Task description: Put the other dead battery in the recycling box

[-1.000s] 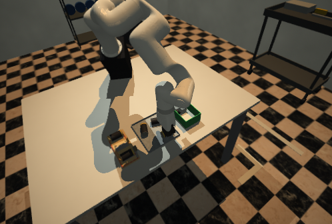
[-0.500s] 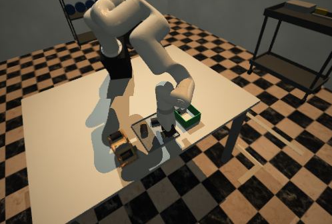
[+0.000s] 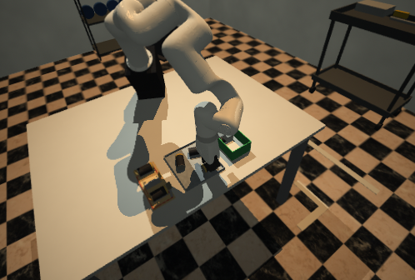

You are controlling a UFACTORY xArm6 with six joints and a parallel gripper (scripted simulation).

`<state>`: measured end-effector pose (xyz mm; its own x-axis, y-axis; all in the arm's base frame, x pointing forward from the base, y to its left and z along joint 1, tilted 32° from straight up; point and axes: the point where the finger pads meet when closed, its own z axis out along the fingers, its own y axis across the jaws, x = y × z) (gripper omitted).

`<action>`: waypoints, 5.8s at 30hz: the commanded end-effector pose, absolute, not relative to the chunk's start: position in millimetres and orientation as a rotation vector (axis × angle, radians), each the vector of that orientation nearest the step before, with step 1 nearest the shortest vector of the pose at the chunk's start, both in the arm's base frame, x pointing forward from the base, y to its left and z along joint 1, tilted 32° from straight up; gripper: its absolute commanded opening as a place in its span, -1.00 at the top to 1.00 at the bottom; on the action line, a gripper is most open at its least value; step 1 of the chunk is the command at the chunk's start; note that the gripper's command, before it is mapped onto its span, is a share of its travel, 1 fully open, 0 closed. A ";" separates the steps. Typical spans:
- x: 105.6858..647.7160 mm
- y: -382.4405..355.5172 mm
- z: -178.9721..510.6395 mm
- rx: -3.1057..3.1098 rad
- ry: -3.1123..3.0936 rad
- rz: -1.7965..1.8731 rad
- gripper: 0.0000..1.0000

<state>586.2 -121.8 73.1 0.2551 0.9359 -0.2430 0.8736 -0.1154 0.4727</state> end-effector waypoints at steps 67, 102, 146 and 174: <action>438.6 -152.5 158.6 2.004 1.636 0.158 -0.01; 438.5 -152.6 158.5 1.422 2.153 -0.067 -0.01; 455.3 -166.0 124.4 0.722 2.505 -0.288 -0.01; 472.0 -178.8 92.7 0.722 2.505 -0.288 -0.01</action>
